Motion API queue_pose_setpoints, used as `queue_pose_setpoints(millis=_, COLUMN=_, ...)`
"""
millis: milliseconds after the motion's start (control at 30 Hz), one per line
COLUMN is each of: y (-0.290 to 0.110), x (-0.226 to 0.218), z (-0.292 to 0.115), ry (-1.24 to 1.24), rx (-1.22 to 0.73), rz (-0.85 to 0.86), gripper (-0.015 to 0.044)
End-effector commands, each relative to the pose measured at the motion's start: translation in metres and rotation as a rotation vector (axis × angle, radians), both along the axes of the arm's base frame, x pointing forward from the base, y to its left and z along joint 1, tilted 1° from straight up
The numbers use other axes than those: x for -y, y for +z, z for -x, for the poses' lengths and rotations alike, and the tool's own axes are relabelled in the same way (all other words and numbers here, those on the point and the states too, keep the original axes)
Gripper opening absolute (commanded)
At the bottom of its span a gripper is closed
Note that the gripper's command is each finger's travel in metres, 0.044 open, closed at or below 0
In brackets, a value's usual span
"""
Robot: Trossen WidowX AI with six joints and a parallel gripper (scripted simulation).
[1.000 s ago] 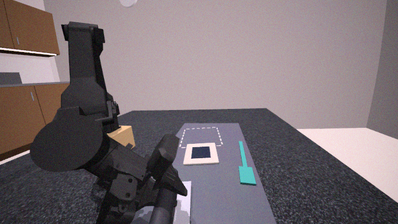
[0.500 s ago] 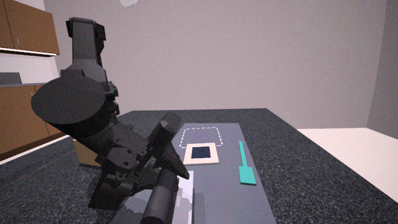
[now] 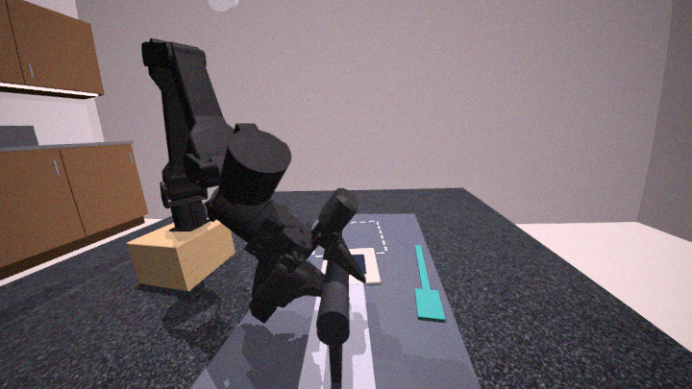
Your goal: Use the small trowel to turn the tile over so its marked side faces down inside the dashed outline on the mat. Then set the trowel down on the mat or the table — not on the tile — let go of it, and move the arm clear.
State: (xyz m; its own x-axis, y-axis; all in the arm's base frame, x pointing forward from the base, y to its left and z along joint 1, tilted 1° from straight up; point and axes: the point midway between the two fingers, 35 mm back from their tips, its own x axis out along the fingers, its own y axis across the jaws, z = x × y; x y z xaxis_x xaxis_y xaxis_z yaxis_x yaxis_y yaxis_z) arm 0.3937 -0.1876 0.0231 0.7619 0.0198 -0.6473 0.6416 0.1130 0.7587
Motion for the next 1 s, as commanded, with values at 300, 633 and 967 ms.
queue_pose_setpoints(millis=300, y=0.006, x=-0.019, z=-0.012, ry=-0.015, rx=0.034, rz=0.028, gripper=0.0)
queue_pose_setpoints(millis=633, y=-0.01, x=-0.02, z=-0.012, ry=-0.015, rx=0.034, rz=0.028, gripper=0.0)
queue_pose_setpoints(millis=967, y=-0.027, x=-0.022, z=-0.011, ry=-0.015, rx=0.033, rz=0.028, gripper=0.0)
